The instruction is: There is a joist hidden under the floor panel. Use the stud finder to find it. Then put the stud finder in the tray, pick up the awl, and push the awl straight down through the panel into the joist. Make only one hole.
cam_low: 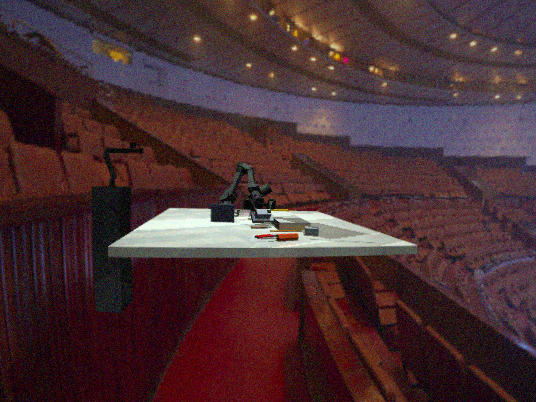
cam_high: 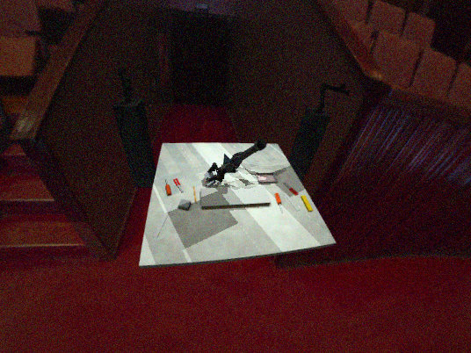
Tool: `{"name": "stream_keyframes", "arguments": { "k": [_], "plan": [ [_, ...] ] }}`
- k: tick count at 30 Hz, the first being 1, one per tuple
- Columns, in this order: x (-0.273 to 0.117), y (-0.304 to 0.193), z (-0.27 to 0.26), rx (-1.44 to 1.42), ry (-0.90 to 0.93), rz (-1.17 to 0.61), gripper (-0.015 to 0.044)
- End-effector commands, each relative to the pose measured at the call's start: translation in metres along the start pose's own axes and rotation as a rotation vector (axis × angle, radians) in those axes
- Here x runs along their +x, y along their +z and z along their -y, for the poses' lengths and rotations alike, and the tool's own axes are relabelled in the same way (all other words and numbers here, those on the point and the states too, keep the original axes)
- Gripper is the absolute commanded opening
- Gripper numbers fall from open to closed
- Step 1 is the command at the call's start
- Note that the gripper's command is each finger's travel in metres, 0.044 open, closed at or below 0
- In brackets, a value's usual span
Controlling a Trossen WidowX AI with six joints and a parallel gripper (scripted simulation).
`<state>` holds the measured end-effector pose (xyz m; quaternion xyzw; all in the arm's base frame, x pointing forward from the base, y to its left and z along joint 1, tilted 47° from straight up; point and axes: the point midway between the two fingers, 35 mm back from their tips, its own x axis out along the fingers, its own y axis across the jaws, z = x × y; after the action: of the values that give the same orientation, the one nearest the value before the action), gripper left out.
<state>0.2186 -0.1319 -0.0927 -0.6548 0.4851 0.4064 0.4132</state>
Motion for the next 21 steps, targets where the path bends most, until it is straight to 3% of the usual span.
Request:
{"name": "stream_keyframes", "arguments": {
  "k": [1, 14, 21],
  "plan": [
    [0.002, 0.004, -0.001, 0.003, 0.004, -0.006, 0.0],
    [0.008, 0.022, -0.001, 0.002, 0.005, 0.006, 0.0],
    [0.009, 0.025, 0.0, -0.001, 0.0, 0.014, 0.0184]
  ]
}}
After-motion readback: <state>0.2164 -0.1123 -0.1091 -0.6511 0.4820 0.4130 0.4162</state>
